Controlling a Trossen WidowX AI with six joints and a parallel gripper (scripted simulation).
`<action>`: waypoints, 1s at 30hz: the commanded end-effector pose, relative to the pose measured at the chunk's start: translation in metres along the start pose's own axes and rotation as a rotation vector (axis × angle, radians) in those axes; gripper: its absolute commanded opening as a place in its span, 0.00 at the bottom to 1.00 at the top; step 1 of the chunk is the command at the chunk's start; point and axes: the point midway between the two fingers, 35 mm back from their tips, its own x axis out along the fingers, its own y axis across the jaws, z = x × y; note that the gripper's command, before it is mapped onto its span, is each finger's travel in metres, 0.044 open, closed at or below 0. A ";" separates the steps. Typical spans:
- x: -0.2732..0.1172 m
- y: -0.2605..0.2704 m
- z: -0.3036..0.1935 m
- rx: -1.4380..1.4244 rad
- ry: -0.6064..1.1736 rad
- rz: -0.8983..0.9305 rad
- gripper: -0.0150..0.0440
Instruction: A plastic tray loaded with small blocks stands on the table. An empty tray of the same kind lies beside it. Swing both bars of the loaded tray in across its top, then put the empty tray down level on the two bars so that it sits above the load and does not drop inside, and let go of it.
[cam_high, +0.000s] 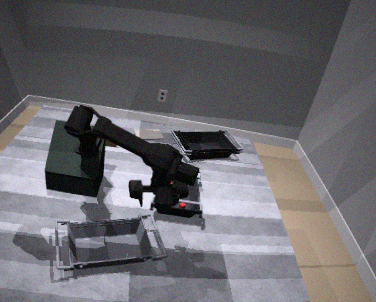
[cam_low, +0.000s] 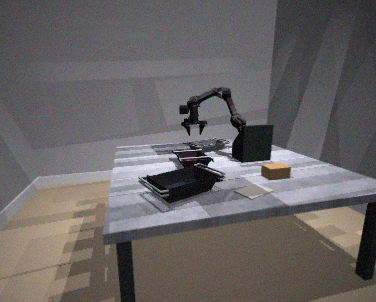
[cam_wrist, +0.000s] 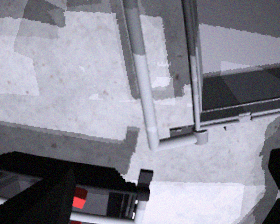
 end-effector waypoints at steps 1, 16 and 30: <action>0.017 -0.067 0.007 0.566 -0.014 0.020 1.00; 0.043 -0.162 -0.012 1.465 -0.110 0.079 1.00; 0.049 -0.161 -0.011 1.465 -0.109 0.078 1.00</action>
